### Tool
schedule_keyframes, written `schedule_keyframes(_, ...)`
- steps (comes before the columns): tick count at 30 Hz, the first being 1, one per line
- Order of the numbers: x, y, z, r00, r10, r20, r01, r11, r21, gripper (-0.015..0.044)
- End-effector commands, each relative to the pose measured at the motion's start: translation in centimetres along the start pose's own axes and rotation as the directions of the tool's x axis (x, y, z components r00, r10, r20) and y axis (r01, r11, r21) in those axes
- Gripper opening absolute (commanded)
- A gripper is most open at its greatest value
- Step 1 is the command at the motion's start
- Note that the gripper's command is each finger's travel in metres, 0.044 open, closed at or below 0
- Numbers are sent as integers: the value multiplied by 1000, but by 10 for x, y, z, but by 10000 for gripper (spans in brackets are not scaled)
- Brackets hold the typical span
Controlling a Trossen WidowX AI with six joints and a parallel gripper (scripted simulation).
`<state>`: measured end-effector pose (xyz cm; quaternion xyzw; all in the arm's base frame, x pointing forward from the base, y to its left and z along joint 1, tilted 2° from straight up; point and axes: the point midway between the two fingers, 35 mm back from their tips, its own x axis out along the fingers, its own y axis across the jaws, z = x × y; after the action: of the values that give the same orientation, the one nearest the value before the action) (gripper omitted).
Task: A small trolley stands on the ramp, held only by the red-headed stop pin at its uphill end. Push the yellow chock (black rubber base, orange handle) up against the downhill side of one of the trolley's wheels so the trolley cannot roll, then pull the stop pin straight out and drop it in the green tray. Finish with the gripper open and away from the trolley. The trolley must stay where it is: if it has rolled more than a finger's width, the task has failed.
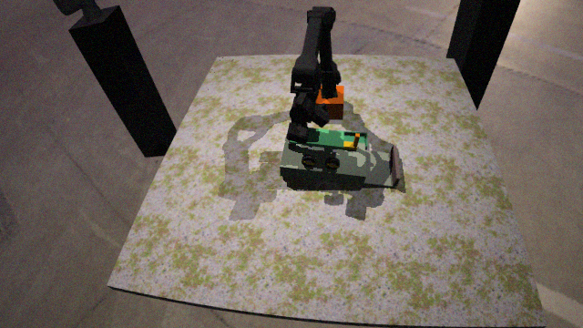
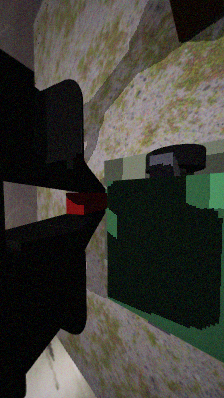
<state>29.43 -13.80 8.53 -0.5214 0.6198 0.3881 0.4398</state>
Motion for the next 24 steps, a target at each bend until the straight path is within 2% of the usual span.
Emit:
schedule_keyframes(1, -5, 0, -1, 1000, -8, -2, 8, 1000, 6, 0)
schedule_keyframes(24, -21, 0, -2, 1000, -8, -1, 8, 1000, 6, 0)
